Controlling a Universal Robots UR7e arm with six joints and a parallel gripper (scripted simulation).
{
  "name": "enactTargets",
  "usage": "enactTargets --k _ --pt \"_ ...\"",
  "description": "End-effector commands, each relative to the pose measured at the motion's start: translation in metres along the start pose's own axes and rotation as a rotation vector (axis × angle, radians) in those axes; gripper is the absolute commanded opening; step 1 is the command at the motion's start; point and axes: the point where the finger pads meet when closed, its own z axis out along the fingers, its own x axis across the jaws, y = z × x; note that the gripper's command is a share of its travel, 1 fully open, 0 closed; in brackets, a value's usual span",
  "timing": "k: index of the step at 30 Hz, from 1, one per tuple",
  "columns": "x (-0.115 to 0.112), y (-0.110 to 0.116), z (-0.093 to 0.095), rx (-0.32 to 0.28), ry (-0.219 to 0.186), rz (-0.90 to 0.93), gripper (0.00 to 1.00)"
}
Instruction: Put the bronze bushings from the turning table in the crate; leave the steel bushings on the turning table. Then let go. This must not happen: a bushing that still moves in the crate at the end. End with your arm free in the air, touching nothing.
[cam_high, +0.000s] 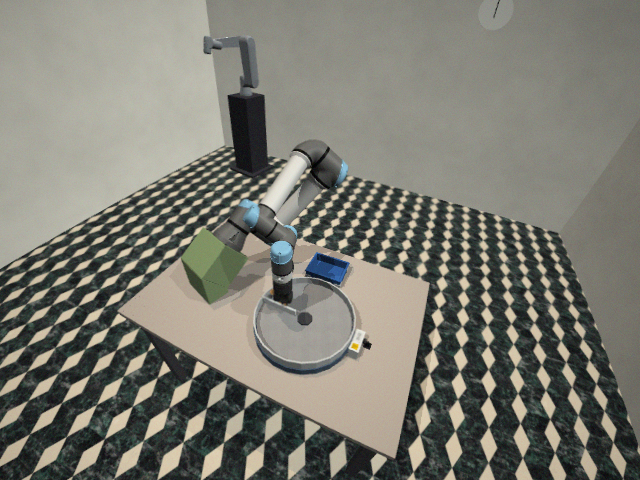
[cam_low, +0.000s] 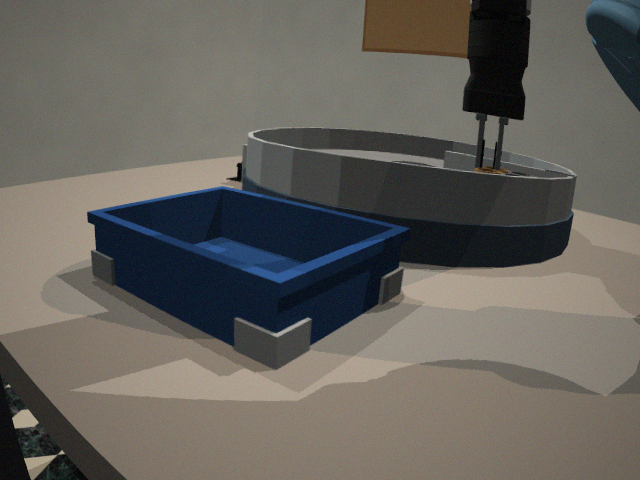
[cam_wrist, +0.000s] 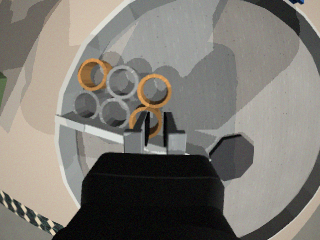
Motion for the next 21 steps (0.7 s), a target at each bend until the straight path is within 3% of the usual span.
enactTargets --k 1,21 --pt "0.0001 0.0003 0.0028 -0.001 0.000 0.000 0.40" --pt "0.0001 0.0003 0.0073 -0.001 0.000 0.000 0.40"
